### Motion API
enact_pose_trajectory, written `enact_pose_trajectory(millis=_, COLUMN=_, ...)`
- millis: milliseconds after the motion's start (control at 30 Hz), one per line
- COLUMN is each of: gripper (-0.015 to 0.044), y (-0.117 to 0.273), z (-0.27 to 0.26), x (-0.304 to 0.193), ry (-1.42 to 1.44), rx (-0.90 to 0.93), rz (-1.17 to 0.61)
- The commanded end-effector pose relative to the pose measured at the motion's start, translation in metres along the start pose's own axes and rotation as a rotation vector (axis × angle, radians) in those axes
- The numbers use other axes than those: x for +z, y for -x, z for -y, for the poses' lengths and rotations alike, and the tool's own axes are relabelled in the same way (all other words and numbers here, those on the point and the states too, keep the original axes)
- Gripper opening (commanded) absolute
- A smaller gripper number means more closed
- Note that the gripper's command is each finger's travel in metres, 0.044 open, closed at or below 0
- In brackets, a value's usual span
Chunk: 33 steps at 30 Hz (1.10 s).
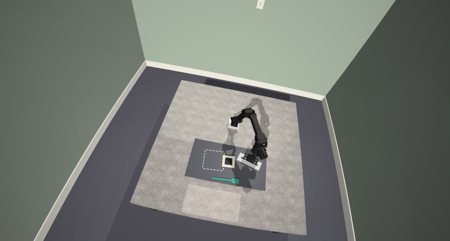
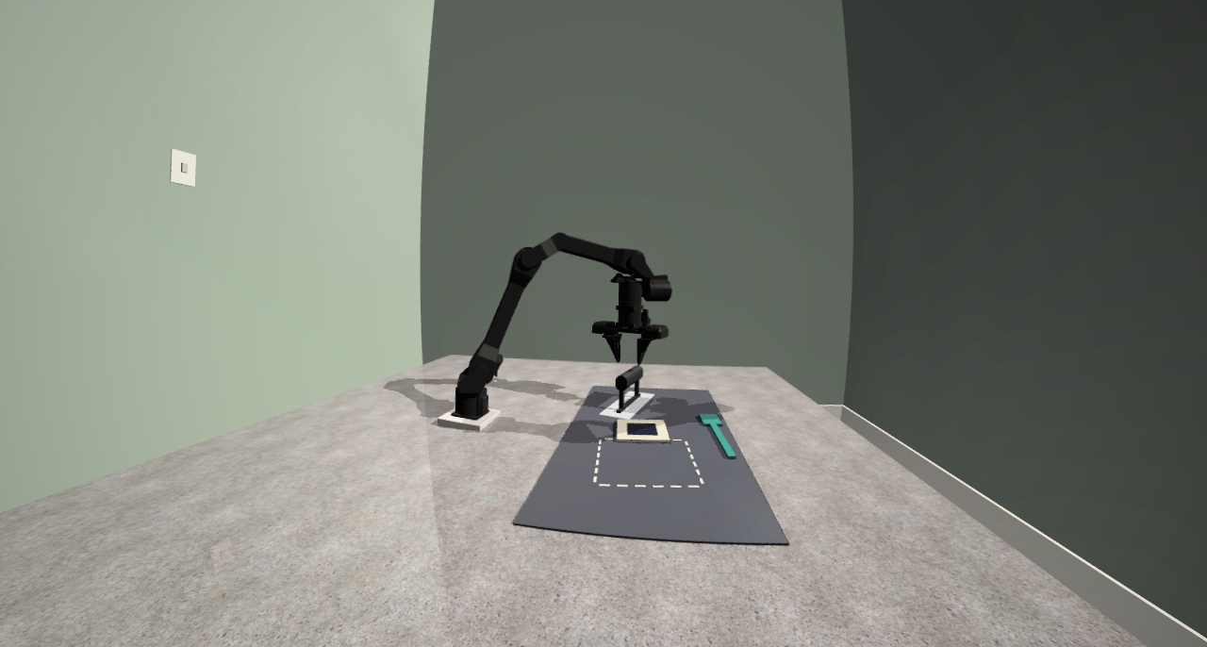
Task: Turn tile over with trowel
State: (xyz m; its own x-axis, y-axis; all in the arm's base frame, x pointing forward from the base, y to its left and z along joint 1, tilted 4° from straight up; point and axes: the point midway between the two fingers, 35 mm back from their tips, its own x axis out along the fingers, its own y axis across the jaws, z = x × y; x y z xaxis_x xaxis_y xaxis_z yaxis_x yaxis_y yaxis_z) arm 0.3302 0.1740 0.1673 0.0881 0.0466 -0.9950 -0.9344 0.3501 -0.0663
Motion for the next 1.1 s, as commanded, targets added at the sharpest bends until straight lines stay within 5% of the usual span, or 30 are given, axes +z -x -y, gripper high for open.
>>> enact_pose_trajectory(millis=0, gripper=0.0270, y=0.0019, z=0.0007, x=0.0006, ry=-0.131, rx=-0.003, rz=0.002)
enact_pose_trajectory(millis=1067, gripper=0.0270, y=0.0026, z=0.0016, x=0.0013, ry=-1.242, rx=-0.002, rz=0.003)
